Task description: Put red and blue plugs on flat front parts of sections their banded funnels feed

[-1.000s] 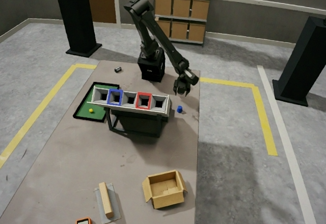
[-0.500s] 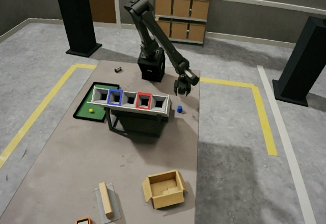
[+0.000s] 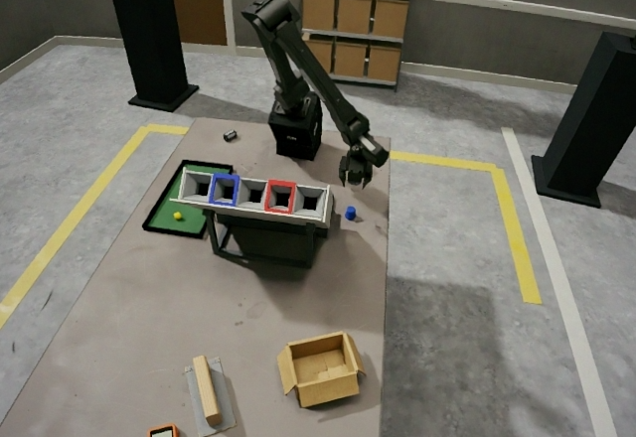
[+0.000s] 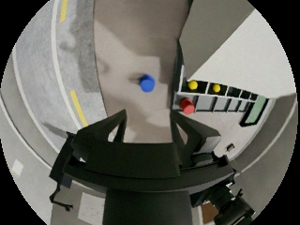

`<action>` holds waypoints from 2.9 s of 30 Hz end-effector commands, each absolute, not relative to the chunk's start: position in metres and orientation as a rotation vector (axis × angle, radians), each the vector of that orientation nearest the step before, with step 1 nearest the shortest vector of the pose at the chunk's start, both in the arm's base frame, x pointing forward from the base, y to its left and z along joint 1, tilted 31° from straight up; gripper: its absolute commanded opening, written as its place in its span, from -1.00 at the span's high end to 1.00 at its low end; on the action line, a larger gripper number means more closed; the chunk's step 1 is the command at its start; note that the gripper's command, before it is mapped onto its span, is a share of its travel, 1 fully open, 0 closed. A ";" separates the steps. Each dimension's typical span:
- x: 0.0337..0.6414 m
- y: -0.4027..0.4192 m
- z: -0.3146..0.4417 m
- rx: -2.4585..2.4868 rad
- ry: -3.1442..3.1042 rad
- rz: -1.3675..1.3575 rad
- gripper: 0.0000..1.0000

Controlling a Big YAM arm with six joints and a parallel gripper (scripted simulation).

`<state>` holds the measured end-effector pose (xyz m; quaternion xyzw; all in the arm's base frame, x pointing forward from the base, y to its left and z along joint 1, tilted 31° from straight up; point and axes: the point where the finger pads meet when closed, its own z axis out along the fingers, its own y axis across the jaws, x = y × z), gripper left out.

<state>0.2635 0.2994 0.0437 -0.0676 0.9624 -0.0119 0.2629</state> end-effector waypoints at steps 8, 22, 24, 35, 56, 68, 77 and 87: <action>0.264 0.306 0.045 -0.200 2.602 -0.031 -0.27; 0.289 0.304 0.013 -0.181 2.600 -0.028 -0.27; 0.295 0.304 0.002 -0.181 2.600 -0.027 -0.27; 0.317 0.311 -0.033 -0.189 2.593 -0.018 -0.27; 0.315 0.312 -0.024 -0.186 2.582 0.002 -0.27; 0.315 0.312 -0.024 -0.186 2.582 0.001 -0.27; 0.323 0.308 -0.037 -0.178 2.594 -0.022 -0.27; 0.330 0.308 -0.050 -0.179 2.596 -0.024 -0.27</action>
